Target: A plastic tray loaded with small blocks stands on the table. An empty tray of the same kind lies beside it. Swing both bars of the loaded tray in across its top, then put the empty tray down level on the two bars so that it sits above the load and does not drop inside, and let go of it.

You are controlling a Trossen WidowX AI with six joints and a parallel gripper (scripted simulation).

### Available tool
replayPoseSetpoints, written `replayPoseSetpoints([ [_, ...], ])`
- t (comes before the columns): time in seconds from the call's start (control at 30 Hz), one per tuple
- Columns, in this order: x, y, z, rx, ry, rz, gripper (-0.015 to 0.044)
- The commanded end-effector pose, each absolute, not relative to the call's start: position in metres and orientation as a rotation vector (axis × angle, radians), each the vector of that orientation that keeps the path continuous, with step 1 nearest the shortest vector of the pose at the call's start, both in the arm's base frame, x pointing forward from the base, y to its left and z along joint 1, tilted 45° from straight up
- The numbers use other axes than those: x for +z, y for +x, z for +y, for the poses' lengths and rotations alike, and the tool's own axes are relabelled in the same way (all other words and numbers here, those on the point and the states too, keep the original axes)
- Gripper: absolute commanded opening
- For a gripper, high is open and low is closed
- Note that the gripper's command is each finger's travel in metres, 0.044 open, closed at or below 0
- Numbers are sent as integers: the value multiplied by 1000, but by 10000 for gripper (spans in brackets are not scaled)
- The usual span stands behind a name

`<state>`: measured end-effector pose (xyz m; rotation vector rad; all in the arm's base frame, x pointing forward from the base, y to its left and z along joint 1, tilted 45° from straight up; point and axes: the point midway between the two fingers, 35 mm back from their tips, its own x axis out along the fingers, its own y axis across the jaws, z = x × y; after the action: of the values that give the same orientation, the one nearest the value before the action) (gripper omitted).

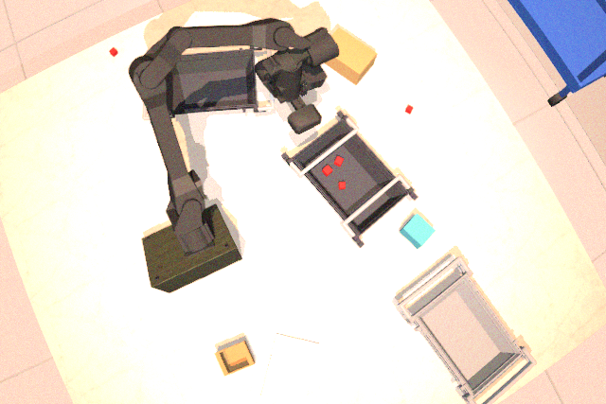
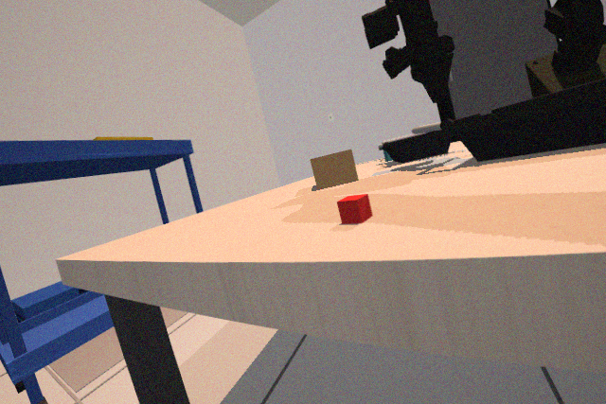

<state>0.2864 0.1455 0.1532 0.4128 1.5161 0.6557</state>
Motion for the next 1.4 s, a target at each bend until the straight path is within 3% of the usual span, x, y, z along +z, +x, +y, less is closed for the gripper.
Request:
replayPoseSetpoints([
  [0.0,179,235,183,542,528,1542,440],
  [0.4,215,125,222,416,845,1632,440],
  [1.37,156,121,283,415,846,1637,440],
])
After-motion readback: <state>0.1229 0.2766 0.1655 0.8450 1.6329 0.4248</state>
